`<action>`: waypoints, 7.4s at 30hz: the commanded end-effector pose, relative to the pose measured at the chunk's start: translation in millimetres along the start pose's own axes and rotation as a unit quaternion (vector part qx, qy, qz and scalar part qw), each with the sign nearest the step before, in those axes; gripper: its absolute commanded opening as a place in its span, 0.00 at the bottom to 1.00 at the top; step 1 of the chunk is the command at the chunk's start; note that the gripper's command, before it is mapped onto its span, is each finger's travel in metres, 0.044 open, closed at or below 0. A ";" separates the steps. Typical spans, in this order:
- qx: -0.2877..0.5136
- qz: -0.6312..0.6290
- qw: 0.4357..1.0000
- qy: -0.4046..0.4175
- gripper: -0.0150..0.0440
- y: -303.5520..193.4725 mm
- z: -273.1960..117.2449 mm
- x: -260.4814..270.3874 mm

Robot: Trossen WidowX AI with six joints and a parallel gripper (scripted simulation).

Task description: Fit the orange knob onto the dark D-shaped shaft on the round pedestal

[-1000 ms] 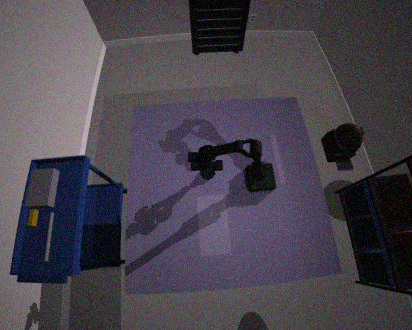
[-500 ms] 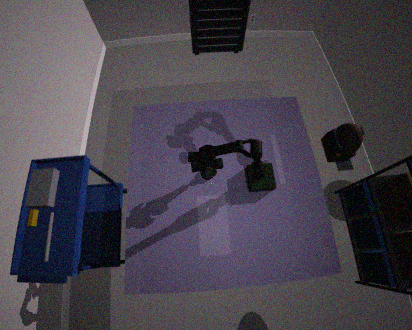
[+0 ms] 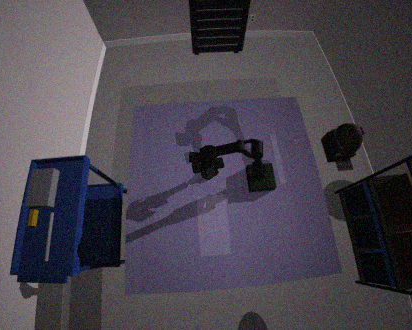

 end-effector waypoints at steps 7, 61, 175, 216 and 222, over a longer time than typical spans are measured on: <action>0.001 -0.003 1.000 -0.001 0.25 -0.4 0.5 -1.7; 0.001 -0.108 0.994 0.000 0.25 -0.3 1.2 -0.8; 0.001 -0.204 0.979 0.000 0.25 -0.4 11.5 0.1; 0.002 -0.196 0.981 -0.001 1.00 -0.1 17.0 0.0; 0.002 -0.196 0.981 -0.001 1.00 -0.2 14.5 -0.4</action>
Point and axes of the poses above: the point midway between the two fingers, 35 mm back from their tips, its own z axis out along the fingers, its own x axis across the jaws, y = z × x, the point moved 7 cm from there along -z, back along the fingers, and after that the axes turned 9 degrees about z, right-handed, at the moved point
